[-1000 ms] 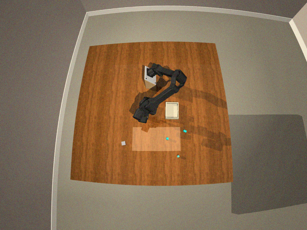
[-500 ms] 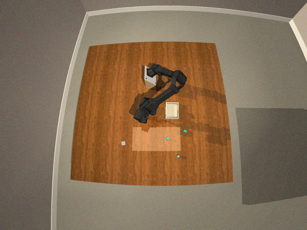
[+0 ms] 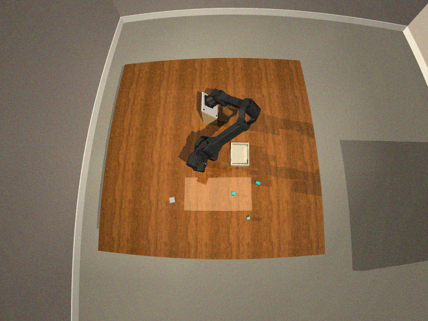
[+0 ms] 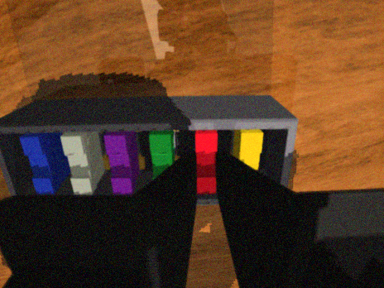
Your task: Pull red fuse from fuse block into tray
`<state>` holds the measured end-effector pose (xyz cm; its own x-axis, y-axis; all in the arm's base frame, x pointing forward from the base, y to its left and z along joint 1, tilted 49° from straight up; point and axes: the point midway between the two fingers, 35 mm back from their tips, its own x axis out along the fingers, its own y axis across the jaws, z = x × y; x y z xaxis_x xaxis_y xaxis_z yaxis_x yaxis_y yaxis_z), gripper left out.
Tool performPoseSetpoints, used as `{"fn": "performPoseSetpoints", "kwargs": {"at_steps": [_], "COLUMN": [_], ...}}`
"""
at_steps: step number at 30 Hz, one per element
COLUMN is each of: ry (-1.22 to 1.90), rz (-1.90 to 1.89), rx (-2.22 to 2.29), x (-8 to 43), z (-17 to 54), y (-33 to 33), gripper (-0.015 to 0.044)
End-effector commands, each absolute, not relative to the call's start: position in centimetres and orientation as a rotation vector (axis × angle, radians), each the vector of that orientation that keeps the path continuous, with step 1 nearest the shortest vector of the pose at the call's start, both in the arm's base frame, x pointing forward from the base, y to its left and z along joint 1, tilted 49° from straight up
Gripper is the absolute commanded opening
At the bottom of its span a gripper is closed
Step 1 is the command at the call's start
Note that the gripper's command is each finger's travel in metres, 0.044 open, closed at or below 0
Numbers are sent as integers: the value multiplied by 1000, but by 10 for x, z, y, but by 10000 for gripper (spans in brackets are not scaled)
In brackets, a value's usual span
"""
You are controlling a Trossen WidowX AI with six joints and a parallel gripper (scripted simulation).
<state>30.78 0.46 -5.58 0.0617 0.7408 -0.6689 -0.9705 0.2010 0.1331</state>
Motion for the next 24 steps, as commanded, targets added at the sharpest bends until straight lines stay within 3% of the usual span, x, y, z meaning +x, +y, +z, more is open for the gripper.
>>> {"fn": "performPoseSetpoints", "kwargs": {"at_steps": [1,24], "ry": [710,710], "rz": [1347,1346], "rx": [-400,-399], "x": [308,308], "z": [-56,-50], "y": [5,-2], "gripper": [2,0]}}
